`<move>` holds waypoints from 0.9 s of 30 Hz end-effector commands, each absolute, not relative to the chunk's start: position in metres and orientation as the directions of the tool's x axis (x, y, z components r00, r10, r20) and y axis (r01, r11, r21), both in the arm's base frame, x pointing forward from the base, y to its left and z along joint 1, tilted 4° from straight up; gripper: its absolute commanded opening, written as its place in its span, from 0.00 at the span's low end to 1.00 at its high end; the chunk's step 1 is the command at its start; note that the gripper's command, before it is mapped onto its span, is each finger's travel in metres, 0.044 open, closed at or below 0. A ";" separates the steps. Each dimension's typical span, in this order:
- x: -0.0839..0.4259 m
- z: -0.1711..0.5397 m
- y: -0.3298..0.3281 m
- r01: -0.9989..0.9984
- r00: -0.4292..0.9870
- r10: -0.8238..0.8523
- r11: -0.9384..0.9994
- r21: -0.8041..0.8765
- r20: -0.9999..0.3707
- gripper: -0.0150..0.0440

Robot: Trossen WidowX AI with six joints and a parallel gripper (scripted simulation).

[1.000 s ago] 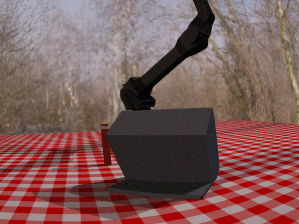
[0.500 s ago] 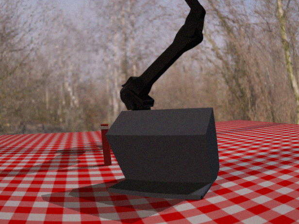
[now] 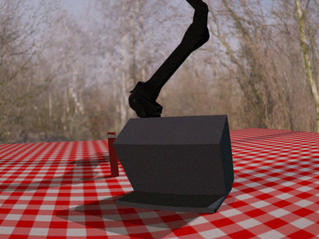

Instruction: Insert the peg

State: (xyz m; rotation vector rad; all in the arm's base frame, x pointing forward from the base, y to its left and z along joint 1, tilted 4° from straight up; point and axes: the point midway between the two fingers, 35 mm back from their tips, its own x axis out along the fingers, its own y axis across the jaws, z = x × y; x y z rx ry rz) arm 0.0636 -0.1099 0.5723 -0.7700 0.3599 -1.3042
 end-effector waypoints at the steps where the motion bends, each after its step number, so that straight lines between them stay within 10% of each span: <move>1: 0.054 0.567 -0.123 0.729 0.266 -0.952 0.096 -0.678 0.150 1.00; 27: 0.036 0.512 -0.207 0.678 0.371 -0.926 0.320 -0.662 -0.067 1.00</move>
